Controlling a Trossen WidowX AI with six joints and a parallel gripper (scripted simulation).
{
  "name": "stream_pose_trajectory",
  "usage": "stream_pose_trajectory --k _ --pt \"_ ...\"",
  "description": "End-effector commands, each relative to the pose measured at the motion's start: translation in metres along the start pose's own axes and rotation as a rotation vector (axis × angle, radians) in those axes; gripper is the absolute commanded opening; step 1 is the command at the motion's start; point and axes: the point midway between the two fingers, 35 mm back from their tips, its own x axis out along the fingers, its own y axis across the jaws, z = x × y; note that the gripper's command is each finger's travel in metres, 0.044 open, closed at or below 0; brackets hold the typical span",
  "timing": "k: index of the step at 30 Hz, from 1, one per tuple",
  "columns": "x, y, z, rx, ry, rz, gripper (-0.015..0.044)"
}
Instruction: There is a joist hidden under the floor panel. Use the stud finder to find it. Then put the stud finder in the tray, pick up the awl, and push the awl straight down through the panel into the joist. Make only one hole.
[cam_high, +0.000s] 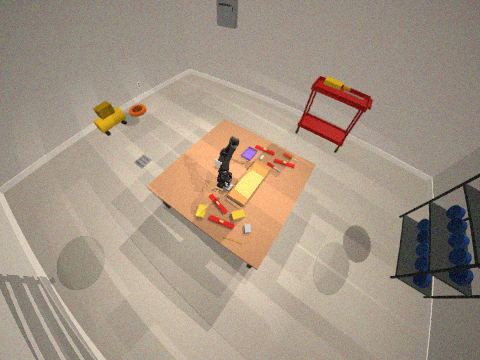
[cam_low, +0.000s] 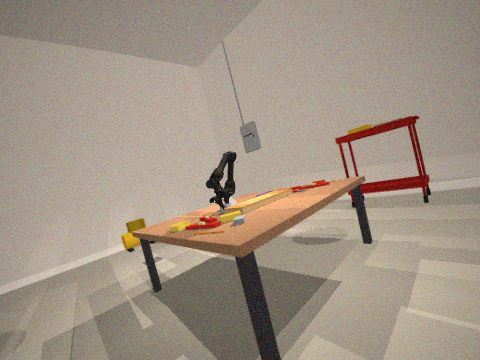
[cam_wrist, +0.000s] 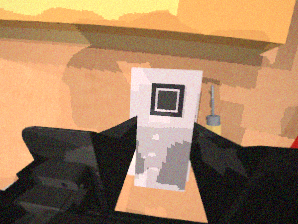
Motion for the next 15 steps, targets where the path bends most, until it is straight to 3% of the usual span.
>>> stream_pose_trajectory --k 1,8,15 --pt "0.0 0.0 0.0 0.003 -0.003 0.001 0.0162" --pt "-0.019 -0.003 0.008 0.004 -0.003 -0.001 0.0" --pt "-0.062 -0.005 0.021 0.004 -0.002 -0.003 0.0"
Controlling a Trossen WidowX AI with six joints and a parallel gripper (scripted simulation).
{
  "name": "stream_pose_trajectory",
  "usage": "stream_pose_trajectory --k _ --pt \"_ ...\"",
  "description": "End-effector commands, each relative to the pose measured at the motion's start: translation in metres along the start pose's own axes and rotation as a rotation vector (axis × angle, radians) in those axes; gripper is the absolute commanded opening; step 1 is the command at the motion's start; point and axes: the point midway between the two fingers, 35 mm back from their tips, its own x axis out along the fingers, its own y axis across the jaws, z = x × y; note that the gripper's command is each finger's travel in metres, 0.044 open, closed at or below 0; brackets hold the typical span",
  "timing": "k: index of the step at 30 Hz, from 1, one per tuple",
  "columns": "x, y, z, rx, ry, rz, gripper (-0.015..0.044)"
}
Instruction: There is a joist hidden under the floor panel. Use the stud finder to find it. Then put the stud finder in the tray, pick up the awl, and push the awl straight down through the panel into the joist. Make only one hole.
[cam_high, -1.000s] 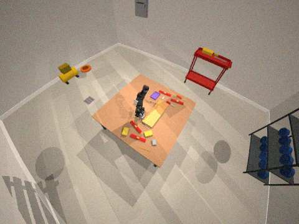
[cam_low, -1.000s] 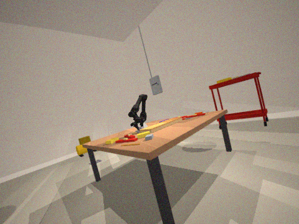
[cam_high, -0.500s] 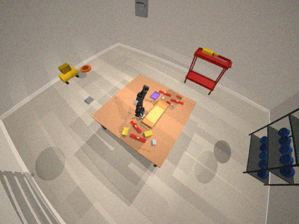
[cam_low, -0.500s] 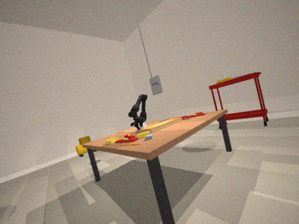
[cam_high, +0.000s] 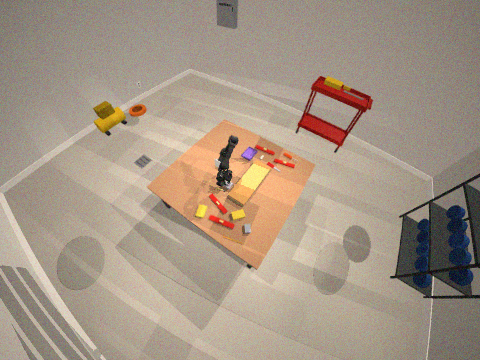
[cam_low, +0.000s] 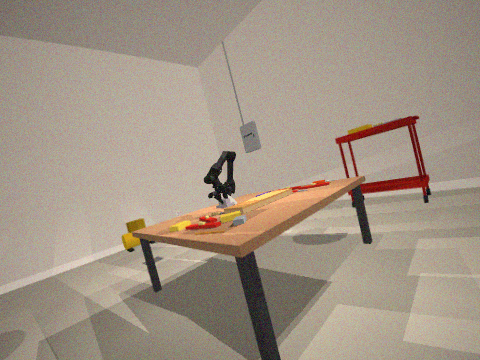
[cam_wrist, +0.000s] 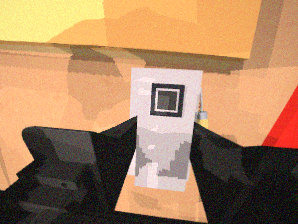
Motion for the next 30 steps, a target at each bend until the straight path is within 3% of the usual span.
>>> stream_pose_trajectory --k 1,7,14,30 --pt "-0.034 -0.002 0.011 -0.011 -0.009 -0.017 0.0" --pt "-0.064 0.002 0.016 -0.011 -0.009 -0.017 0.0" --pt "-0.065 -0.002 0.023 -0.008 -0.009 -0.019 0.0" --pt "-0.061 -0.023 0.091 0.017 -0.01 -0.036 0.0"
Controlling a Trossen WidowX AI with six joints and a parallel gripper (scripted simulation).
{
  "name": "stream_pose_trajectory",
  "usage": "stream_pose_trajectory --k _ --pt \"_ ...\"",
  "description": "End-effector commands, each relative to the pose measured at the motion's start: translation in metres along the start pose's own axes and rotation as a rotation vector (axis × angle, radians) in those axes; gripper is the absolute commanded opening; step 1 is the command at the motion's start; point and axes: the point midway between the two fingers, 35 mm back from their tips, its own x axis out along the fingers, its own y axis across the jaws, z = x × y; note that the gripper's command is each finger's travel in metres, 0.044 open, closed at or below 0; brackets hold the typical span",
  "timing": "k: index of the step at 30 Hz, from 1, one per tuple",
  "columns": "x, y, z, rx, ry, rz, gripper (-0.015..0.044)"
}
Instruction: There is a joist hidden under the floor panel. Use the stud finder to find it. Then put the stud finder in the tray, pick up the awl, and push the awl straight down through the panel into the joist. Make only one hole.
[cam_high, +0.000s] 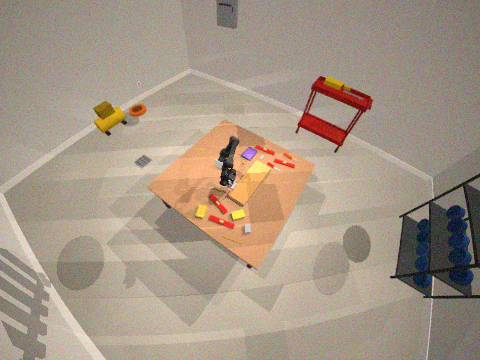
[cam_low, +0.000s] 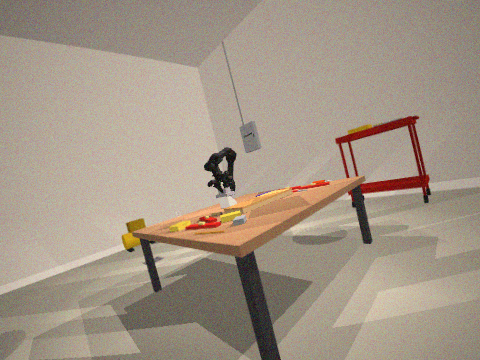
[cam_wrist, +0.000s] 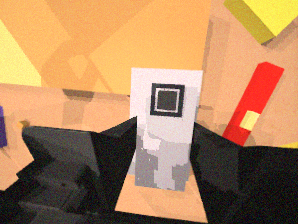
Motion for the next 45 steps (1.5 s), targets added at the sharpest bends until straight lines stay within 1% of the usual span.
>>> stream_pose_trajectory --k 1,21,28,45 --pt "0.0 -0.005 0.024 0.005 -0.011 -0.008 0.0" --pt "0.021 -0.006 0.108 0.03 -0.018 -0.004 0.0" --pt "0.024 -0.006 0.108 0.03 -0.018 -0.004 0.0" --pt "0.048 -0.007 0.103 0.03 -0.018 -0.004 0.0"
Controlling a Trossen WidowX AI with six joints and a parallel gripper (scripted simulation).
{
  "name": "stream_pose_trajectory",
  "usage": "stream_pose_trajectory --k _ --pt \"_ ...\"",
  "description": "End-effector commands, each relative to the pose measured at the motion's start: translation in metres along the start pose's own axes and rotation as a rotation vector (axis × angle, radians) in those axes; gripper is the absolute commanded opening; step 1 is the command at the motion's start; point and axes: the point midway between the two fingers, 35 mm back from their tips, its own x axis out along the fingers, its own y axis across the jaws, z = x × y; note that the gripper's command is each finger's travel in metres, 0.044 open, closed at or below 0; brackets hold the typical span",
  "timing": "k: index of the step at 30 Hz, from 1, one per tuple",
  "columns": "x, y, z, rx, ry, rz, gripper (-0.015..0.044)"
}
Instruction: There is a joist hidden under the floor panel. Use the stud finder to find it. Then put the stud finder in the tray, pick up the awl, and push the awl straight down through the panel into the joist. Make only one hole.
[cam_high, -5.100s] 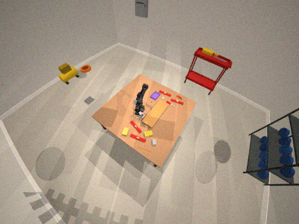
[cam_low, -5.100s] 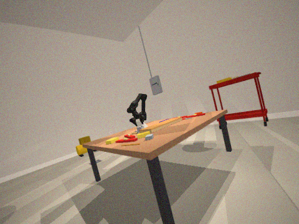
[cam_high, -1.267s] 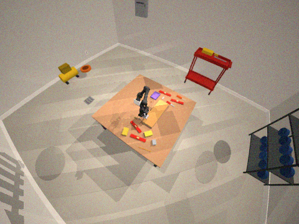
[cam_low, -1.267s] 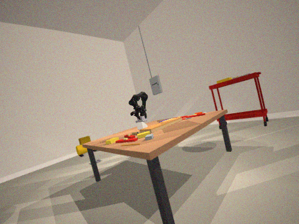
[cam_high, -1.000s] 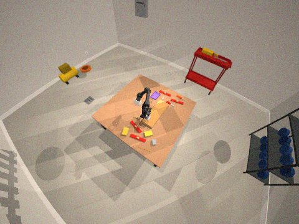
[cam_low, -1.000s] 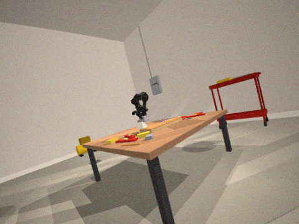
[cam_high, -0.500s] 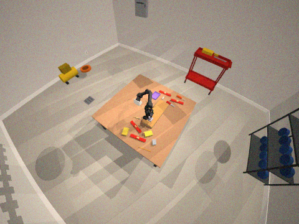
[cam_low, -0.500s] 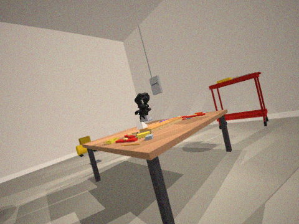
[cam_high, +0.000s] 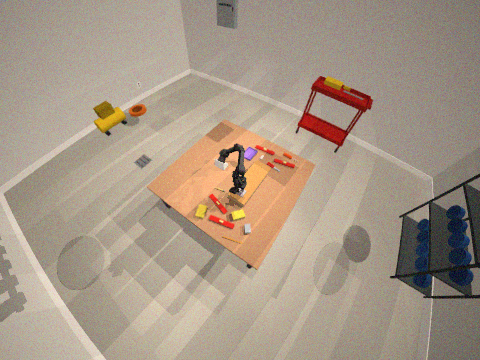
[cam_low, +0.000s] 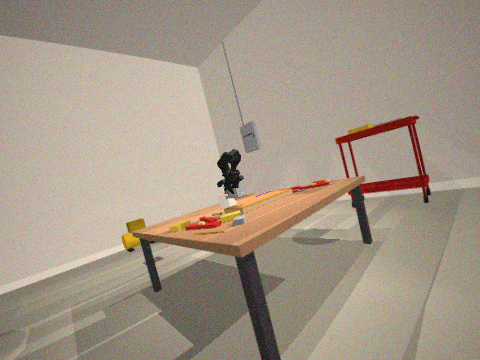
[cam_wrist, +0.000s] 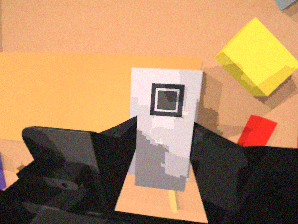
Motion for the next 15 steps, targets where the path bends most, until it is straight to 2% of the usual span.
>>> stream_pose_trajectory --k 1,15 --pt "0.005 -0.001 -0.001 0.005 -0.008 0.002 0.0" --pt "0.025 0.0 -0.006 0.005 -0.009 0.003 0.0"
